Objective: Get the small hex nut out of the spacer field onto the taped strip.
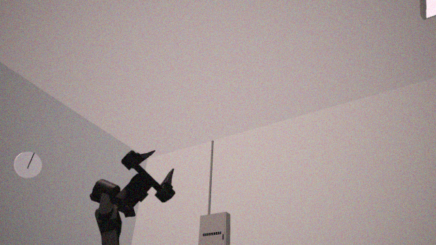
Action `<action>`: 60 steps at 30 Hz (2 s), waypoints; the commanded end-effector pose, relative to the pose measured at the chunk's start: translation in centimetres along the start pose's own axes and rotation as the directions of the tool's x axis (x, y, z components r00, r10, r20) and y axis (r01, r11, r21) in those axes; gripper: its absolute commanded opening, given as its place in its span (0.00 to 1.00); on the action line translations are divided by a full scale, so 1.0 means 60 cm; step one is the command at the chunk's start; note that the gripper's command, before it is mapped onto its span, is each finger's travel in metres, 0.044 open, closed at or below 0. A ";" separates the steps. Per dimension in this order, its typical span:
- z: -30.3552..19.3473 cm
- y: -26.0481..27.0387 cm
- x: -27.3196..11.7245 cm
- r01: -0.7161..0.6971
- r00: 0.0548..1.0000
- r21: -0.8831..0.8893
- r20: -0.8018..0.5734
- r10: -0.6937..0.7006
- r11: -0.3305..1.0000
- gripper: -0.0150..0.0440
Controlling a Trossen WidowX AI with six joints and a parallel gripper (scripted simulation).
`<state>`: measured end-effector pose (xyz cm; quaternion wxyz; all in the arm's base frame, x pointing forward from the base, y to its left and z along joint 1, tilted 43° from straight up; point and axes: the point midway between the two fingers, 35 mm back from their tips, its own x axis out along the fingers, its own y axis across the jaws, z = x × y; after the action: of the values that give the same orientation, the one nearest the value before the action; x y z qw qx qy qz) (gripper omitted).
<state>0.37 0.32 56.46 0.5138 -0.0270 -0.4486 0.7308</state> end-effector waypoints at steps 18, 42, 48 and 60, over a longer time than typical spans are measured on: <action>-0.232 0.013 0.193 0.226 0.798 -0.117 -0.547 -0.252 0.967 1.00; -0.654 -0.132 -0.066 0.557 0.037 -0.426 -0.845 -0.533 0.713 1.00; -0.710 -0.133 -0.222 0.565 -0.194 -0.521 -0.838 -0.511 0.640 1.00; -0.734 -0.075 -0.526 0.617 -0.545 -0.685 -0.727 -0.419 0.387 1.00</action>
<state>39.80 7.22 23.13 0.9512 -0.2493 0.1443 0.1107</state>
